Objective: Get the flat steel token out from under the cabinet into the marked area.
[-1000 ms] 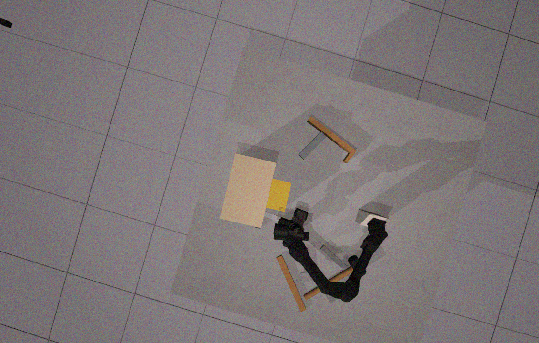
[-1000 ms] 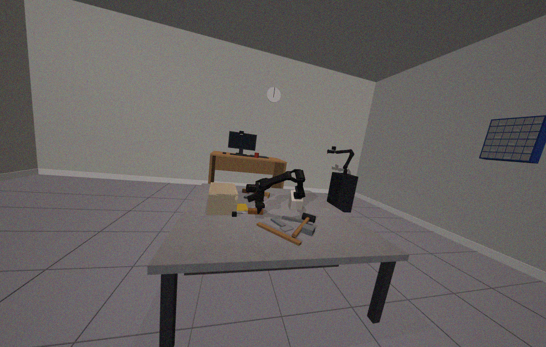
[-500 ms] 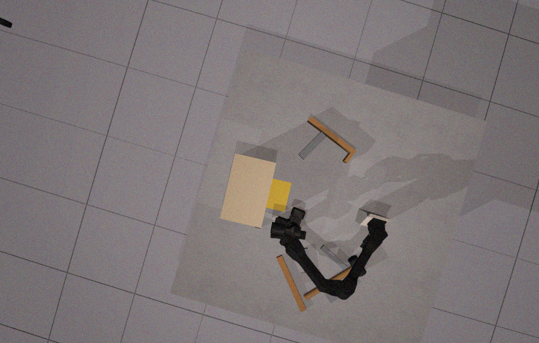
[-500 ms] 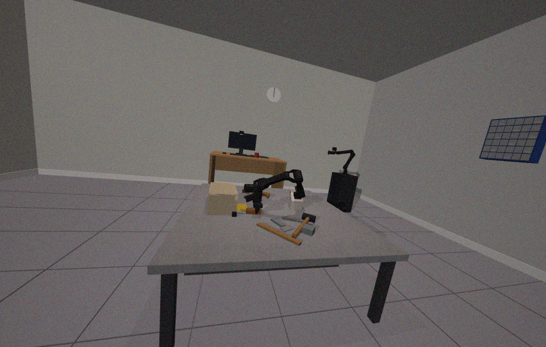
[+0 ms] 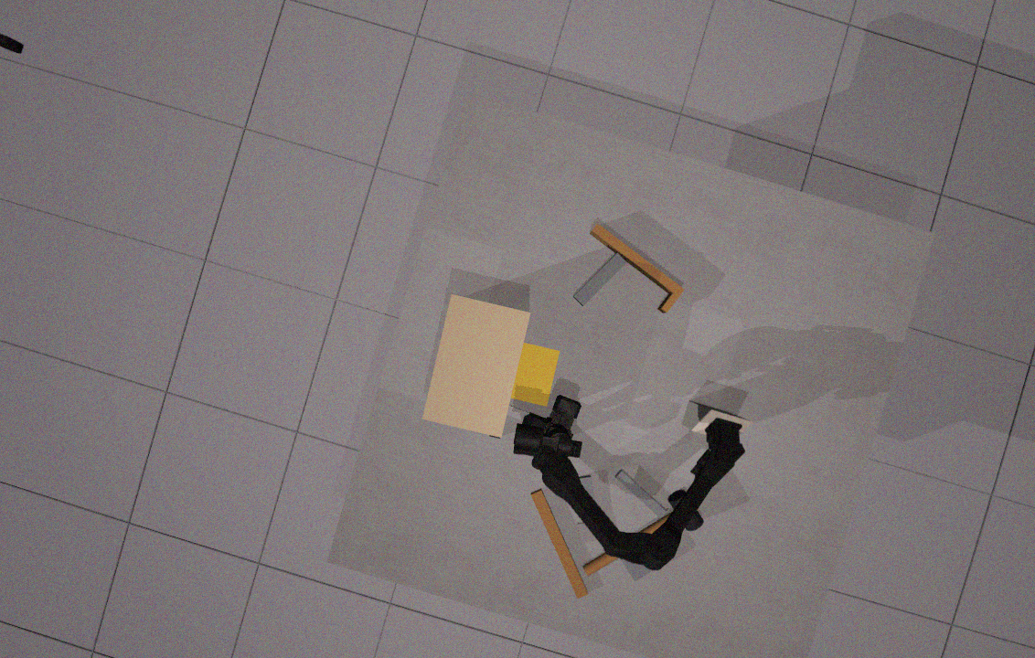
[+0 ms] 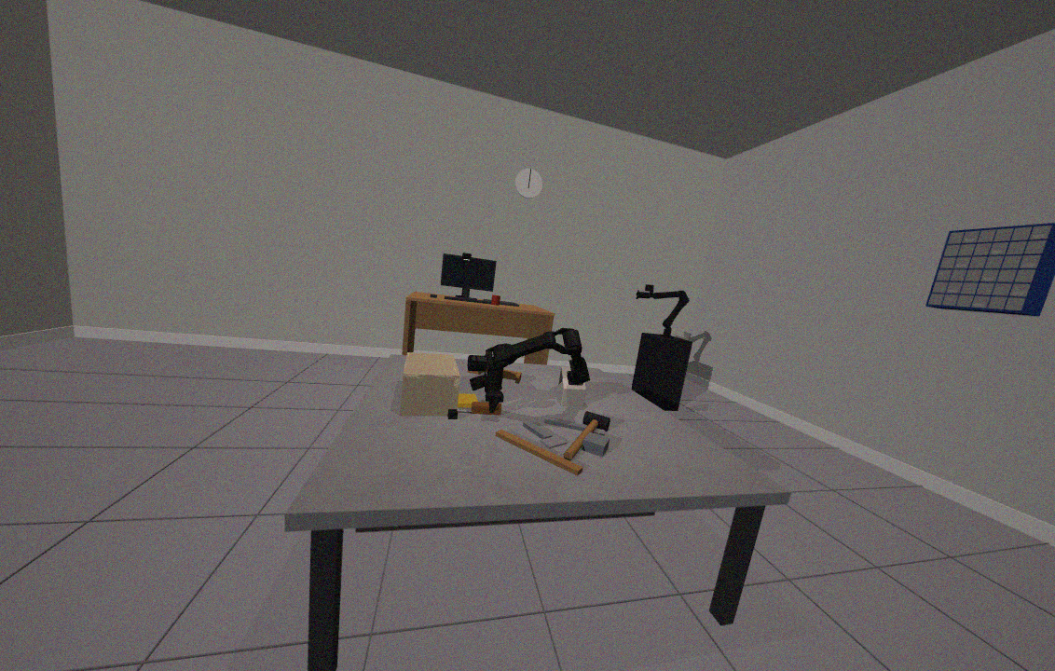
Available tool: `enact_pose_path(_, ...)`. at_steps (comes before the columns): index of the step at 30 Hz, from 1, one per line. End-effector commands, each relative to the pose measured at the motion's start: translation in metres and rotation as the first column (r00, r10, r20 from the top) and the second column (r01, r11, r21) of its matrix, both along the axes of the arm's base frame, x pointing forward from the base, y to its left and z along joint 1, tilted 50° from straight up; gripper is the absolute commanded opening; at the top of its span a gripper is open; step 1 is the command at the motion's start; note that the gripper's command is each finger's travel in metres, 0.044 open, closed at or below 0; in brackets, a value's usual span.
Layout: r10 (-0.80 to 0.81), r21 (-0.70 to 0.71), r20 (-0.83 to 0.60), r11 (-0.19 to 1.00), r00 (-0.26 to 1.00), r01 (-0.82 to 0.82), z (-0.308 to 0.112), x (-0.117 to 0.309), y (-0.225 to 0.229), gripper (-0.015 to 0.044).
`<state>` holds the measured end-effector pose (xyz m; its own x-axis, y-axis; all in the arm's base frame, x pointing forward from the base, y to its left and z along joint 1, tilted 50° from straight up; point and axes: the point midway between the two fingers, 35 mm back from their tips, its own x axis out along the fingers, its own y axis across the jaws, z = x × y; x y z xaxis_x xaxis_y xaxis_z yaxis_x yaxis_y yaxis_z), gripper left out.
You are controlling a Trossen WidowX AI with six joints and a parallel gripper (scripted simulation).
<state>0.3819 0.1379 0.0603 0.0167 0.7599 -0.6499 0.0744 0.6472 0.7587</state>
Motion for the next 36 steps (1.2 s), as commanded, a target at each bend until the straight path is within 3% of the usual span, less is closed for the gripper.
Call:
enact_pose_path(1, 0.003, 0.002, 0.009, 1.0, 1.0, -0.003, 0.0, 0.007, 0.0, 0.0)
enact_pose_path(36, 0.003, 0.002, 0.009, 1.0, 1.0, -0.003, -0.017, 0.016, -0.013, 0.0)
